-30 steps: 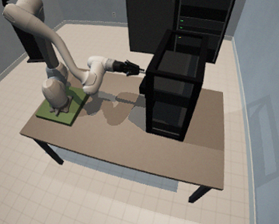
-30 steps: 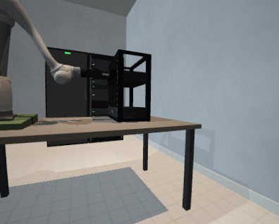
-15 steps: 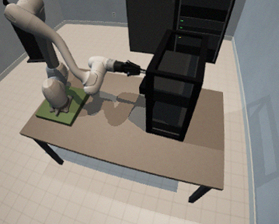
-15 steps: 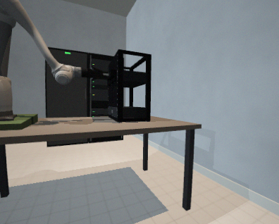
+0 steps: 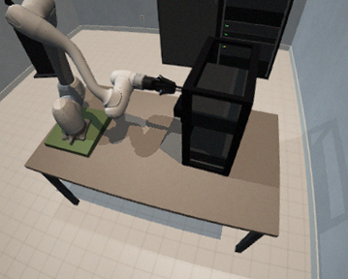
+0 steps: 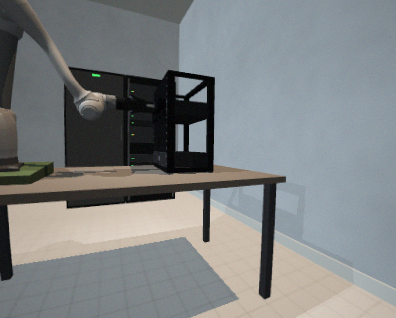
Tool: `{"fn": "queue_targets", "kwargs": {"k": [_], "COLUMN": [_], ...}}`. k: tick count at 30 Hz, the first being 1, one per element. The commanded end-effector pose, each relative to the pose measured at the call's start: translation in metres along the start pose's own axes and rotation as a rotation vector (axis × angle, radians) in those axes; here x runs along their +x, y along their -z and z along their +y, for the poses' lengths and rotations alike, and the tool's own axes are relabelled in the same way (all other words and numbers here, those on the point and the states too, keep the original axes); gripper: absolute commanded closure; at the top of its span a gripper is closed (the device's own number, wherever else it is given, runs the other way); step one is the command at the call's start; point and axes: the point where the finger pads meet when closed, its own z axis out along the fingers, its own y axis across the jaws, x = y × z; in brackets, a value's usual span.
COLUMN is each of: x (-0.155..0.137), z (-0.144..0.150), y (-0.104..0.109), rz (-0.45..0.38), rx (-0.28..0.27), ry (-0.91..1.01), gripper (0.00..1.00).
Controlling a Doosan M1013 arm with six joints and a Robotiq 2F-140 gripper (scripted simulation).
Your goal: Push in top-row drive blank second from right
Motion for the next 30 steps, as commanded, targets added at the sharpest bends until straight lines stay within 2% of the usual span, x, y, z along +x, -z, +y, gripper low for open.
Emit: {"fn": "queue_targets", "kwargs": {"k": [1,30], "x": [0.0008,0.0009], "z": [-0.0016,-0.0024], "y": [-0.0028,-0.0086], "rz": [0.002,0.002], "rx": [0.003,0.003], "ry": [0.0,0.0], "gripper": [1.0,1.0]}}
